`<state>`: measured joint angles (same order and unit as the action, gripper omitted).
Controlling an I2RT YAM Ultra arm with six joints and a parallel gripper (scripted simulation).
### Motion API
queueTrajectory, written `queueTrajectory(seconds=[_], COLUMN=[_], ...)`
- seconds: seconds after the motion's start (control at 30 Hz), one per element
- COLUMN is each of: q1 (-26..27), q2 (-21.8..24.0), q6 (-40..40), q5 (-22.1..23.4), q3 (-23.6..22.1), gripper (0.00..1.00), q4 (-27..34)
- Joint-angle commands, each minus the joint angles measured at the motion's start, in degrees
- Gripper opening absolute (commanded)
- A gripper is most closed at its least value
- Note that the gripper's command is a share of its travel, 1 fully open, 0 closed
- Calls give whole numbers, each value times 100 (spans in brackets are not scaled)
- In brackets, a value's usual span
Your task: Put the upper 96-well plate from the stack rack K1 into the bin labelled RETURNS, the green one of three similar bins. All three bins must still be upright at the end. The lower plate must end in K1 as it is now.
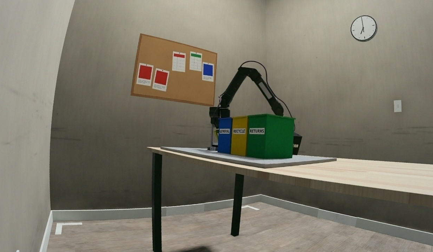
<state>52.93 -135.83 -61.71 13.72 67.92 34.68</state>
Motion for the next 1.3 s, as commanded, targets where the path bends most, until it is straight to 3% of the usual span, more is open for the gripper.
queueTrajectory(seconds=[0.0,0.33,0.77,0.8,1.27], q1=[12,-75,-43,-43,-43], q2=[-64,-292,-202,-202,-202], q6=[68,132,95,95,95], q5=[96,107,60,60,60], q3=[-101,-161,-36,-36,-36], gripper=[100,100,100,0,0], q4=[-222,-520,-465,-465,-466])
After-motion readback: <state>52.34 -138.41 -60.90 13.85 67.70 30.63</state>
